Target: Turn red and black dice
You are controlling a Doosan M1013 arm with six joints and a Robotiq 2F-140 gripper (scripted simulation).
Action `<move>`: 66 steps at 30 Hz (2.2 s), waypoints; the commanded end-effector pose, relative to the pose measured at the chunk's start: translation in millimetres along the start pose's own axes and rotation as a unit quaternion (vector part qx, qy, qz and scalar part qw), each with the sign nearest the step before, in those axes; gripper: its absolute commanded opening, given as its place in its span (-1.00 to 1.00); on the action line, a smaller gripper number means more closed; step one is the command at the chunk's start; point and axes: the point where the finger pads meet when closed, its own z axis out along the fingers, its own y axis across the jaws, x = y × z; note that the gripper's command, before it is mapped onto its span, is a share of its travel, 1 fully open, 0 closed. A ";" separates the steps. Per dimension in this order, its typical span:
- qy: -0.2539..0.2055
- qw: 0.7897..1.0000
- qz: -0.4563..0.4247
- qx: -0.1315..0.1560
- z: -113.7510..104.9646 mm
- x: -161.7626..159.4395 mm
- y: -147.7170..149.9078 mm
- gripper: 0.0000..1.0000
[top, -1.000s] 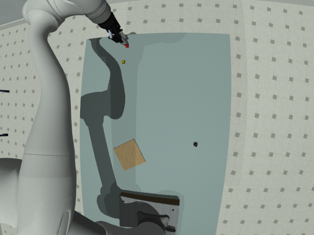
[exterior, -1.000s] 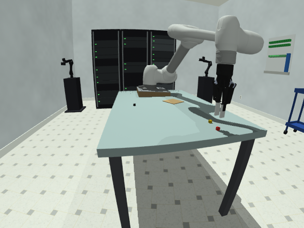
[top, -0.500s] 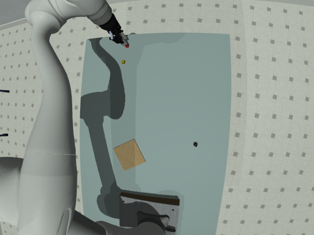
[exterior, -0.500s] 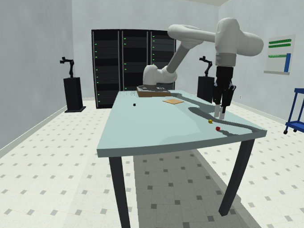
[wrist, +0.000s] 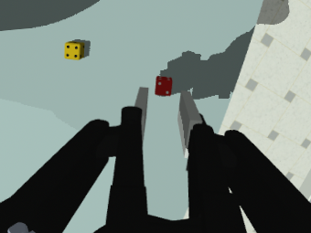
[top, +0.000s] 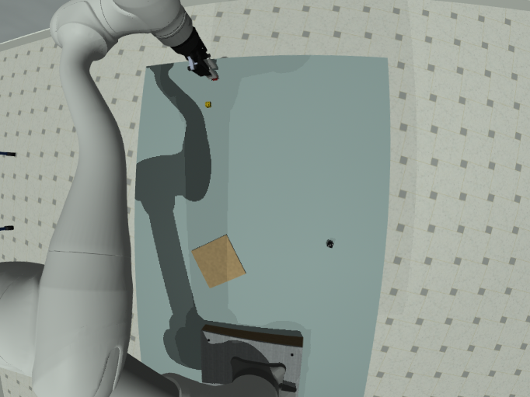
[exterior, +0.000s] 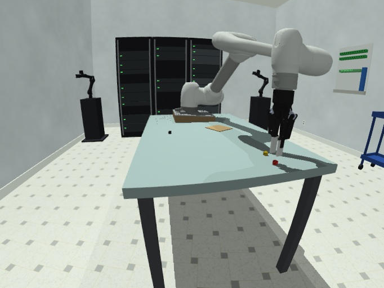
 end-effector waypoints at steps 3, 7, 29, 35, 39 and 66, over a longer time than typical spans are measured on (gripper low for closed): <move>0.000 1.000 0.000 0.000 7.0 0.1 0.0 -0.47; 0.000 1.000 0.000 0.000 12.3 0.1 0.0 -0.47; 0.000 1.000 0.000 0.000 21.0 0.1 0.0 -0.47; 0.000 1.000 0.000 0.000 21.0 0.1 0.0 -0.47; 0.000 1.000 0.000 0.000 21.0 0.1 0.0 -0.47; 0.000 1.000 0.000 0.000 21.1 0.1 0.0 -0.47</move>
